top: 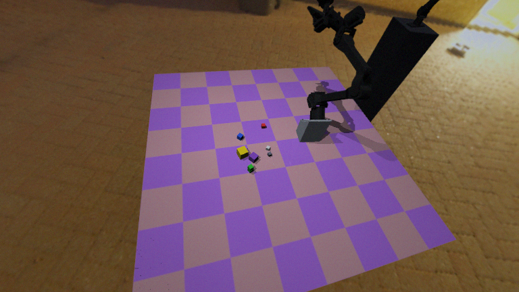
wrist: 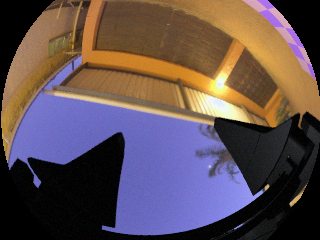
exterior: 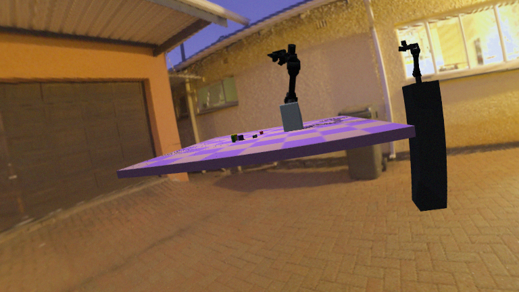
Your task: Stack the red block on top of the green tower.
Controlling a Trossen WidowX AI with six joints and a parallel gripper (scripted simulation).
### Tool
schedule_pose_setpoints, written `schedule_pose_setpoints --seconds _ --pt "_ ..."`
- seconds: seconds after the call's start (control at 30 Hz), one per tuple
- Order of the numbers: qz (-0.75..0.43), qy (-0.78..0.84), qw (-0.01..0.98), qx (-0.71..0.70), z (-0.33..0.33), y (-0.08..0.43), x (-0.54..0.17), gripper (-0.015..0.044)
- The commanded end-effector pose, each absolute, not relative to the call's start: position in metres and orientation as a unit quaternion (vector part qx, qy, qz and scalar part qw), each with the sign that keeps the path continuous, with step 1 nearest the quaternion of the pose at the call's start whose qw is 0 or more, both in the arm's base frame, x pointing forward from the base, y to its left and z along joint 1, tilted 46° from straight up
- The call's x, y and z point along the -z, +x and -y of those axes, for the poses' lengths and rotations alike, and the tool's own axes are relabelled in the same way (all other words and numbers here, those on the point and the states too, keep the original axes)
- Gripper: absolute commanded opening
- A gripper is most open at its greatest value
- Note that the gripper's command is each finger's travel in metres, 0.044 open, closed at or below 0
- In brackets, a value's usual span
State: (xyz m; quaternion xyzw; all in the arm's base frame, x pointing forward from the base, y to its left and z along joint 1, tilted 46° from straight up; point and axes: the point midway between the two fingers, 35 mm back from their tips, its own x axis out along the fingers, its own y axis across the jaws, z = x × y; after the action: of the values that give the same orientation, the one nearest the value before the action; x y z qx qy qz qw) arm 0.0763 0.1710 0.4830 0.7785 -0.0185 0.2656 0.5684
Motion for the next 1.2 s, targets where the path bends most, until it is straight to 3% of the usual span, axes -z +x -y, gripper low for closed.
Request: schedule_pose_setpoints --seconds 0.0,0.07,0.4,0.77,1.0,1.17 --pt "0.019 0.782 0.563 -0.268 -0.169 0.076 -0.484 0.0426" --pt "0.025 0.810 0.514 -0.283 -0.153 0.076 -0.492 0.0440" --pt "-0.003 0.952 0.068 -0.298 -0.031 0.107 -0.520 0.0440" --pt "0.015 0.894 -0.391 -0.216 0.077 0.188 -0.476 0.0440" --pt "0.069 0.777 -0.611 -0.138 0.113 0.248 -0.414 0.0440" --pt "0.097 0.705 -0.697 -0.086 0.114 0.280 -0.373 0.0440"
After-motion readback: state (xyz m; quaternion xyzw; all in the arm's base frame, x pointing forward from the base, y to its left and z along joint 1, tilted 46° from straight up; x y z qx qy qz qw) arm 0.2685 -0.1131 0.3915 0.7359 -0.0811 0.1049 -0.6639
